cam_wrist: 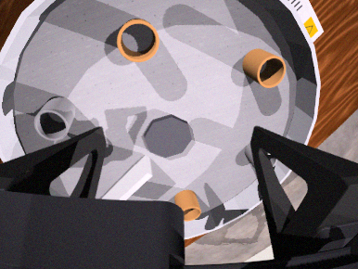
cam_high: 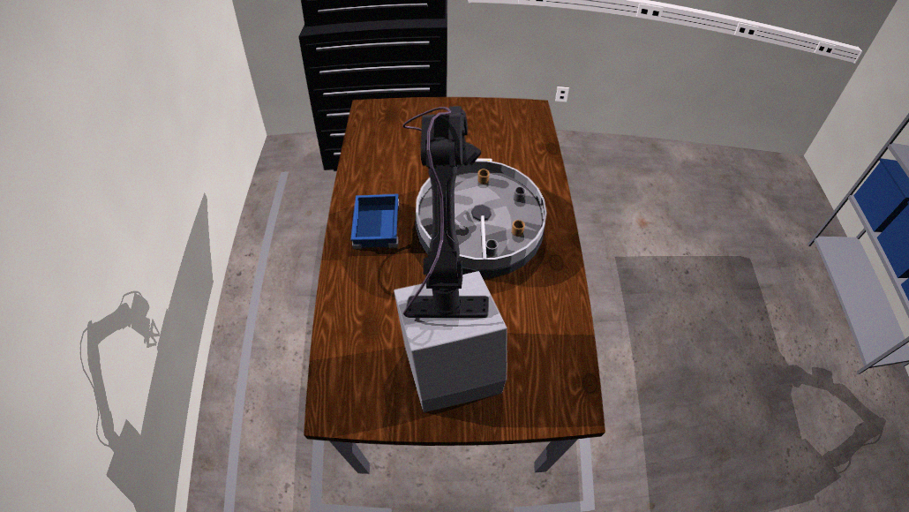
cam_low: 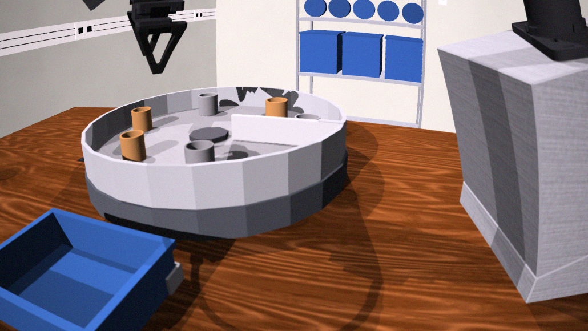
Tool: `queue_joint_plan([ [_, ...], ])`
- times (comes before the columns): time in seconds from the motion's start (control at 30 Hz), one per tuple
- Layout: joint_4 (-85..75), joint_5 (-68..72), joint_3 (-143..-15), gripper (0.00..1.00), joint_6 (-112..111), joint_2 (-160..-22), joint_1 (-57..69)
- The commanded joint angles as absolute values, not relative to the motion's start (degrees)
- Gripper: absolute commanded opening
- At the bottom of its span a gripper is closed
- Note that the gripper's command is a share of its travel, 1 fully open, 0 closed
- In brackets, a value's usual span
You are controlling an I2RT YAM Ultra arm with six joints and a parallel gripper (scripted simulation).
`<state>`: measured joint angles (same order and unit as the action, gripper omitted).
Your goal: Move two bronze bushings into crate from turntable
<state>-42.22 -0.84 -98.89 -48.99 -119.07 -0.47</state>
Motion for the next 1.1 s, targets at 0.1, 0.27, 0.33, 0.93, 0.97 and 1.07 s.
queue_joint_plan([
  [0.1,-44.65,-5.96,-89.31,1.00,-58.98,-111.32,-8.81],
  [0.27,-45.74,-9.00,-81.12,1.00,-65.25,-106.21,-16.13],
  [0.33,-46.18,-10.26,-77.74,1.00,-67.84,-104.09,-19.14],
  [0.93,-47.00,-14.03,-70.67,1.00,-76.07,-97.77,-27.50],
  [0.97,-47.00,-14.03,-70.67,1.00,-76.07,-97.77,-27.50],
  [1.07,-47.01,-14.06,-70.68,1.00,-76.08,-97.80,-27.51],
])
